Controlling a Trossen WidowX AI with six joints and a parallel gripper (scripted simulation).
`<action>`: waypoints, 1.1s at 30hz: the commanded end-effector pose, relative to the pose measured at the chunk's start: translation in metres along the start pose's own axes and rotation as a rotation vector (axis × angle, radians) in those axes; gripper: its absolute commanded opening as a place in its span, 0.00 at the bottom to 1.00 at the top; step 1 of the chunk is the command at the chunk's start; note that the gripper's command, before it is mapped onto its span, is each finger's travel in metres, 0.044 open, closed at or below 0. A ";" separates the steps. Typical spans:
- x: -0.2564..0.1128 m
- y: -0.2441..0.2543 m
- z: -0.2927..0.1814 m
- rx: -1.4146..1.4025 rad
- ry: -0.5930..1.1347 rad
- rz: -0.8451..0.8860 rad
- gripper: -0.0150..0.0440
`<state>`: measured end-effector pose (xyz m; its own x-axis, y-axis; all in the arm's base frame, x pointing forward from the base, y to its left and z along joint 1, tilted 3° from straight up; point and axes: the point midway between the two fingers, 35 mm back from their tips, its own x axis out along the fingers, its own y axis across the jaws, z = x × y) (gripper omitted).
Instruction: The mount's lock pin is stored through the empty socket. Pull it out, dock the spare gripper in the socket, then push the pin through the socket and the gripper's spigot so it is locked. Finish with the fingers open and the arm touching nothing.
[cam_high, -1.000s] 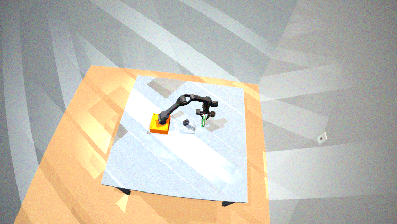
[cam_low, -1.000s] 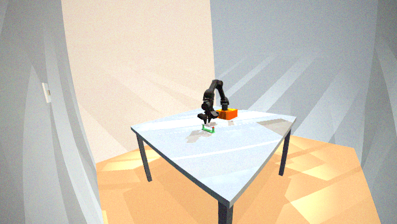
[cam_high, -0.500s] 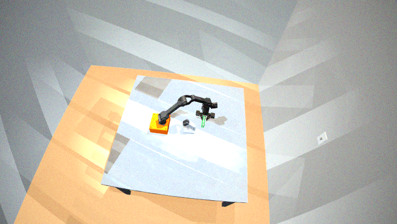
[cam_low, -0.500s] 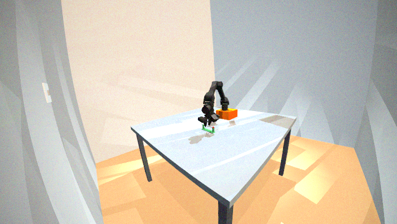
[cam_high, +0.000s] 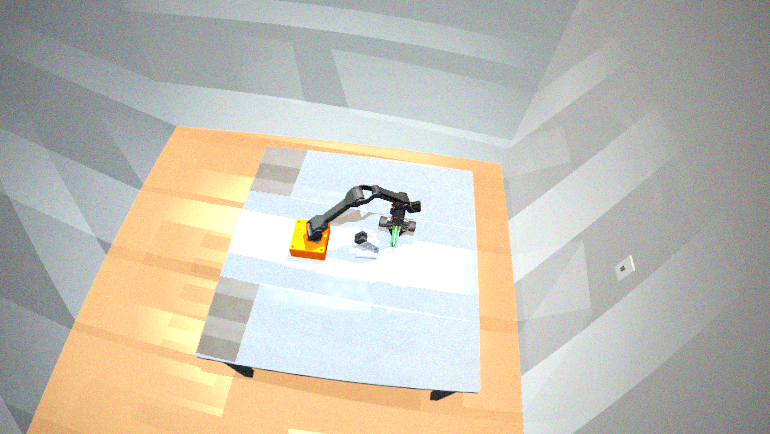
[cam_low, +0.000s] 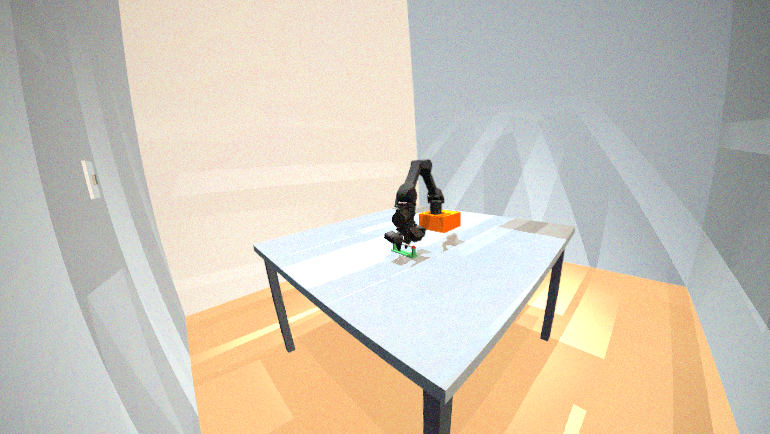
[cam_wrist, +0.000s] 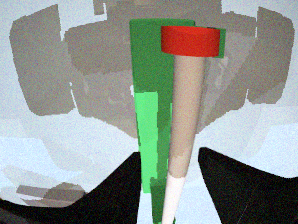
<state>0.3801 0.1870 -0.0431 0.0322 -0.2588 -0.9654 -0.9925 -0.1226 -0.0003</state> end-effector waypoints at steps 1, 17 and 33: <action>0.005 0.003 0.000 0.001 0.006 0.008 0.56; 0.005 0.003 0.000 0.001 0.006 0.008 0.25; -0.021 0.001 -0.006 0.001 0.006 0.008 0.25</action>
<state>0.3754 0.1843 -0.0377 0.0118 -0.2712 -0.9625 -0.9922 -0.1223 0.0223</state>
